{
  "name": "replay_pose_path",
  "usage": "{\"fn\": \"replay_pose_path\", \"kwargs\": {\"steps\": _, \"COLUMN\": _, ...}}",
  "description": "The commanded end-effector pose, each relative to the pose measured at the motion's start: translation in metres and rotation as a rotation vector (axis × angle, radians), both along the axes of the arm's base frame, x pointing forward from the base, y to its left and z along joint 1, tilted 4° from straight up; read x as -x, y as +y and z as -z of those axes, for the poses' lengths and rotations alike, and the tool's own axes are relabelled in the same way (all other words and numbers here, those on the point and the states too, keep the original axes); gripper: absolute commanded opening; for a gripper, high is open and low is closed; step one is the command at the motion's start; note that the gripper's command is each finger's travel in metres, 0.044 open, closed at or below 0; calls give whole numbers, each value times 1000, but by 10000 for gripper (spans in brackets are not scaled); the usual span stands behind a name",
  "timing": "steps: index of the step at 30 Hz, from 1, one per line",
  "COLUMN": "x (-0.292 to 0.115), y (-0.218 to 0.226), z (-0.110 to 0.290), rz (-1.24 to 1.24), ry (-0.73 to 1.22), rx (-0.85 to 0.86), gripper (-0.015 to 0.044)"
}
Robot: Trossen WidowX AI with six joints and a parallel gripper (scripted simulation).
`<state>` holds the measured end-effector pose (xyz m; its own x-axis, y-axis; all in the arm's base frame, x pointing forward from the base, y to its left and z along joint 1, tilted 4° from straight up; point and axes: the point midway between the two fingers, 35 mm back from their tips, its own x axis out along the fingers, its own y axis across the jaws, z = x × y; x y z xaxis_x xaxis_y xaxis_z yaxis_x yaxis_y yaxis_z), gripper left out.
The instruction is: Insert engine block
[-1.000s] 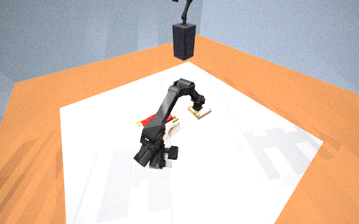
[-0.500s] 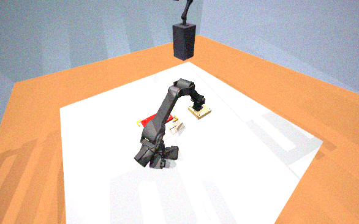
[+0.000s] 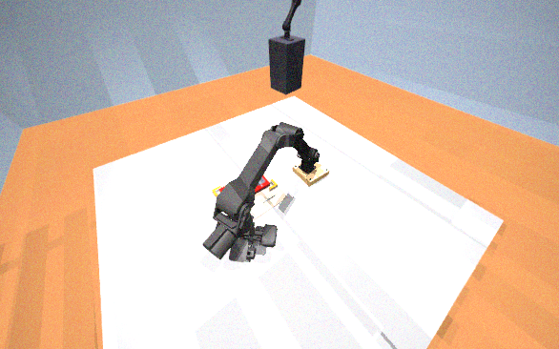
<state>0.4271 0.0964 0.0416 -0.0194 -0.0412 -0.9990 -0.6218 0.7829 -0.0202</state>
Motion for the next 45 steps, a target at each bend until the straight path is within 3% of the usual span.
{"fn": "replay_pose_path", "kwargs": {"steps": 1, "x": -2, "y": 2, "z": -15, "rz": -1, "ry": -4, "rx": -4, "gripper": 0}}
{"fn": "replay_pose_path", "kwargs": {"steps": 25, "x": 3, "y": 3, "z": -92, "rz": -1, "ry": -4, "rx": -4, "gripper": 0}}
{"fn": "replay_pose_path", "kwargs": {"steps": 45, "x": 5, "y": -45, "z": -85, "rz": 158, "ry": -13, "rx": 1, "gripper": 0}}
